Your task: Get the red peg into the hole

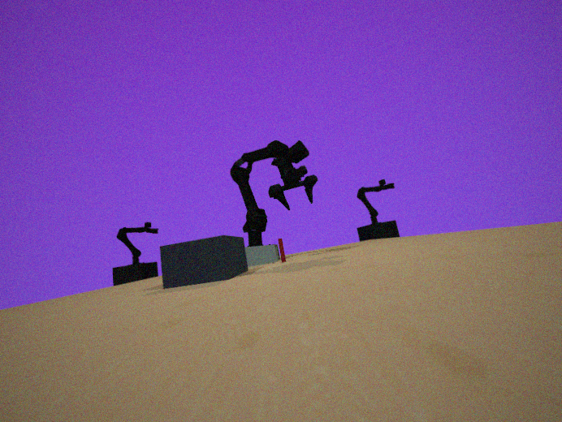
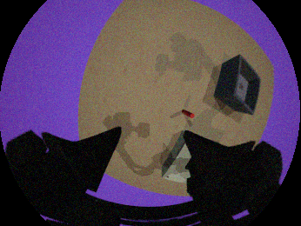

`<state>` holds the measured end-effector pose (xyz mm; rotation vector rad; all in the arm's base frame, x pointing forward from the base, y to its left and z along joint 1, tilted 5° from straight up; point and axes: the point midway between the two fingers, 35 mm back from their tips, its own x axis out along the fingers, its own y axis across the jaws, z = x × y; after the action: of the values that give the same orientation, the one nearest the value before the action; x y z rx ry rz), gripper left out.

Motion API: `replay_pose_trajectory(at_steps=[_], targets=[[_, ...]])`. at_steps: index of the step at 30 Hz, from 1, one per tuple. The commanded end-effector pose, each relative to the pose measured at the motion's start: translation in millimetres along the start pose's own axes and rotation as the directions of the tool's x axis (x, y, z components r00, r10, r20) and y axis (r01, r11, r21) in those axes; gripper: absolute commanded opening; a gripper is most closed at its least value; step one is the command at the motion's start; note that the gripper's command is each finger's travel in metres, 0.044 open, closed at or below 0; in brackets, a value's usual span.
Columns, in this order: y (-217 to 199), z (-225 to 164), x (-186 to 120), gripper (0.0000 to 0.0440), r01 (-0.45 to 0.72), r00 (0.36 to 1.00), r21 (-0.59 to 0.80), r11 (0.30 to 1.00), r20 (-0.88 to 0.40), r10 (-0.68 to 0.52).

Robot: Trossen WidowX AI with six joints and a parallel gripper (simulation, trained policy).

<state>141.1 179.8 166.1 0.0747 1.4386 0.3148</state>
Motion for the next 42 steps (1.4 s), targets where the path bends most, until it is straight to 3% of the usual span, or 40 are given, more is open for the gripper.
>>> replay_pose_trajectory(at_steps=[1, 9, 20, 28, 38, 42], targets=[[-16, 6, 8, 0.0440, 0.048, 0.999, 0.122, 0.991, 0.003, -0.048], [-50, 12, 27, 0.0440, 0.143, 0.989, 0.371, 0.918, -0.016, -0.147], [-89, 10, 65, 0.0440, 0.251, 0.961, 0.642, 0.724, -0.078, -0.265], [-106, 7, 98, 0.0440, 0.257, 0.951, 0.747, 0.613, -0.082, -0.299], [-116, 4, 136, 0.0438, 0.195, 0.954, 0.822, 0.534, -0.033, -0.298], [-118, 2, 146, 0.0375, 0.183, 0.955, 0.845, 0.502, -0.032, -0.294]])
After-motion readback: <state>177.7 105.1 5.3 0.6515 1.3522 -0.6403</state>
